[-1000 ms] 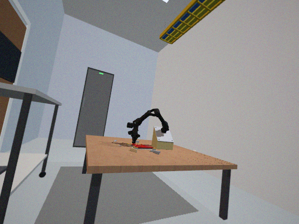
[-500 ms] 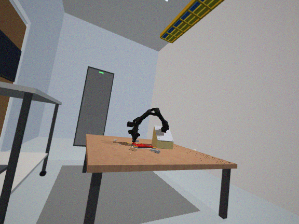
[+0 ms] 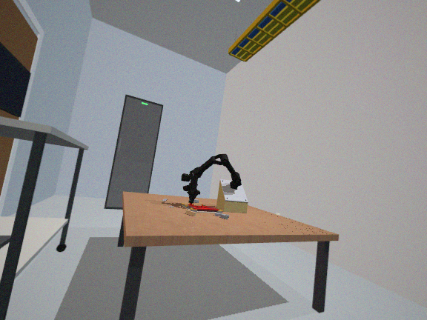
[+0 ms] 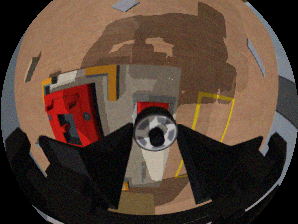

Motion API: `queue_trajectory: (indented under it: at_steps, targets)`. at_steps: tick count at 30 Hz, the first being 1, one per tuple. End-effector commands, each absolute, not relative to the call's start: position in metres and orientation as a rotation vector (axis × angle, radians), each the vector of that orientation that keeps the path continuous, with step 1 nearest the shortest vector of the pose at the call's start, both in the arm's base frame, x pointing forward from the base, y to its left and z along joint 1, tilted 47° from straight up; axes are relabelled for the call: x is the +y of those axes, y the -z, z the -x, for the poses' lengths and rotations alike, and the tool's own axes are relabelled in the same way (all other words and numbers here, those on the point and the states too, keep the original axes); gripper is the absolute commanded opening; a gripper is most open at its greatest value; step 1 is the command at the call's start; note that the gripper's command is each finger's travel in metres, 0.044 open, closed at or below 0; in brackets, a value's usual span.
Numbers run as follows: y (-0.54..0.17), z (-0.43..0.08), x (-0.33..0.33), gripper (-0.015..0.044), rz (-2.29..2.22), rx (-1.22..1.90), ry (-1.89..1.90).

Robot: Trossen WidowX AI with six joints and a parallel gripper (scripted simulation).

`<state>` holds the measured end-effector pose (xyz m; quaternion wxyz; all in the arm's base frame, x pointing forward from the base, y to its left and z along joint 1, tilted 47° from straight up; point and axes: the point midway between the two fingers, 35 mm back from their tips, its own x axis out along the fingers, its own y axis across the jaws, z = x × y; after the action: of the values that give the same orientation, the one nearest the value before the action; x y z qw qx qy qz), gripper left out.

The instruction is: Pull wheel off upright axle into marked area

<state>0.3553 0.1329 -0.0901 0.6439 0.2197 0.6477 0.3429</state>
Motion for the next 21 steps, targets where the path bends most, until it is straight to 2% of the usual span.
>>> queue_trajectory:
  at_steps: [1,21]
  targets:
    - [0.0873,-0.3561,0.1289,0.0,-0.504,1.473,-0.777]
    - [0.083,-0.3568,0.124,0.0,-0.505,1.474,-0.776]
